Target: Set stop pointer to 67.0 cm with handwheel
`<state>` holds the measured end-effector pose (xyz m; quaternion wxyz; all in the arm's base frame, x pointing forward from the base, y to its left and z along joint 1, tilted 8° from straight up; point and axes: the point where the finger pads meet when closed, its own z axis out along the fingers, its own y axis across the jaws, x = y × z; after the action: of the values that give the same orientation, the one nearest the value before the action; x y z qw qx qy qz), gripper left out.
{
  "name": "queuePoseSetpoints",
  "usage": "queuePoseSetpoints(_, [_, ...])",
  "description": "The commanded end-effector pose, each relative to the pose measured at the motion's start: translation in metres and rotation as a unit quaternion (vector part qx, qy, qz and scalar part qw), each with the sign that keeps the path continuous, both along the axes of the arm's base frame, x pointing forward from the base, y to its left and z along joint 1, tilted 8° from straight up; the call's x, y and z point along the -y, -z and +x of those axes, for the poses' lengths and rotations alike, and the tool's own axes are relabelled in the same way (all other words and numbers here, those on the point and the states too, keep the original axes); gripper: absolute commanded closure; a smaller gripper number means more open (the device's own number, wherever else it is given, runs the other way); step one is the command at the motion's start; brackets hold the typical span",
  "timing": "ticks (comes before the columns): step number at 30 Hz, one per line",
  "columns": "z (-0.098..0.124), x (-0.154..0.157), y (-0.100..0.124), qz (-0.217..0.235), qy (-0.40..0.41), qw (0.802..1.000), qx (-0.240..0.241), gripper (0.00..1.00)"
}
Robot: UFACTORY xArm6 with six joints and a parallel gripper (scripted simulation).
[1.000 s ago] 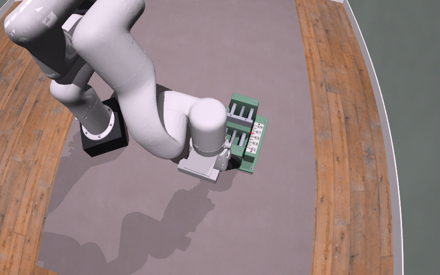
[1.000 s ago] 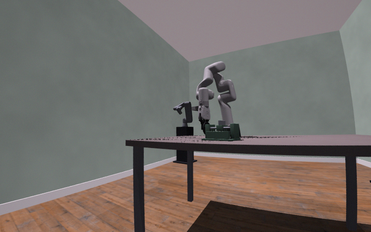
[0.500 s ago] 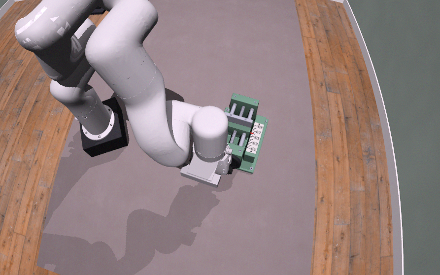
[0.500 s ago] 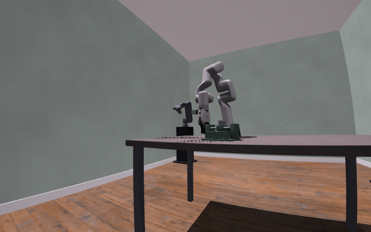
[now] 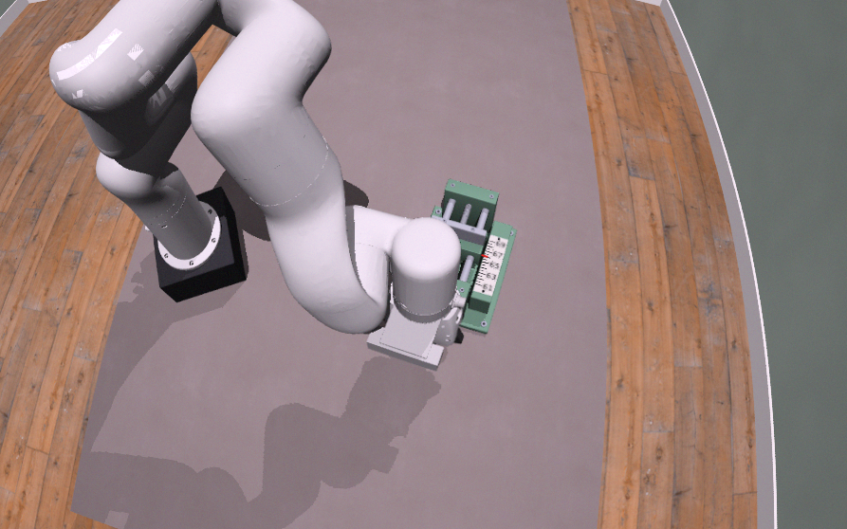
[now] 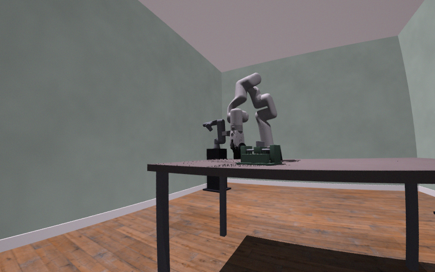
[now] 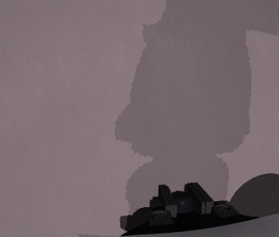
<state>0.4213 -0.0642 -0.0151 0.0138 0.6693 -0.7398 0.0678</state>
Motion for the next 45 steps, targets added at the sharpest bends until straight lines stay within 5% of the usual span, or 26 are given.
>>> queuePoseSetpoints(1, [0.005,0.001,-0.001,0.0,0.0,1.0,0.001,0.94])
queuePoseSetpoints(21, [0.034,0.0,-0.031,0.0,0.0,1.0,0.001,0.94])
queuePoseSetpoints(45, [0.015,-0.005,-0.063,0.0,0.0,1.0,0.001,0.94])
